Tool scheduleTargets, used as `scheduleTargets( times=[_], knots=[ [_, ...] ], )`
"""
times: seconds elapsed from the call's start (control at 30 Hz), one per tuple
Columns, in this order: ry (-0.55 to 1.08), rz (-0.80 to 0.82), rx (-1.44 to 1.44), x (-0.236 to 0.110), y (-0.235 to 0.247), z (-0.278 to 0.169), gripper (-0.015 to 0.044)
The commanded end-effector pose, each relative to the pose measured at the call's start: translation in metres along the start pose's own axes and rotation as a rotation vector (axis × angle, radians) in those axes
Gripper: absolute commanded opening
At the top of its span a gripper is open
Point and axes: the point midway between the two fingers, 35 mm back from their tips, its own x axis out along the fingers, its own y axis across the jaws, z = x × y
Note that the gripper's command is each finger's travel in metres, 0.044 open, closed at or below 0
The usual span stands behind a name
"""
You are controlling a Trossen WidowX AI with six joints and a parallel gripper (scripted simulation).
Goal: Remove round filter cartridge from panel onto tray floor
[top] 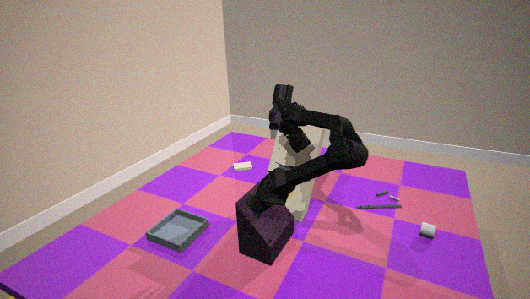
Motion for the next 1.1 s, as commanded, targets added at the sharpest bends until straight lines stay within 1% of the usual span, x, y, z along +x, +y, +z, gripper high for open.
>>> scheduleTargets(
  times=[0.0, 0.27, 1.07],
  knots=[
    [-0.002, 0.017, 0.041, -0.003, 0.007, -0.012, 0.0100],
    [-0.001, 0.016, 0.041, -0.001, 0.007, -0.012, 0.0100],
    [0.003, 0.016, 0.044, 0.038, 0.009, -0.013, 0.0100]
  ],
)
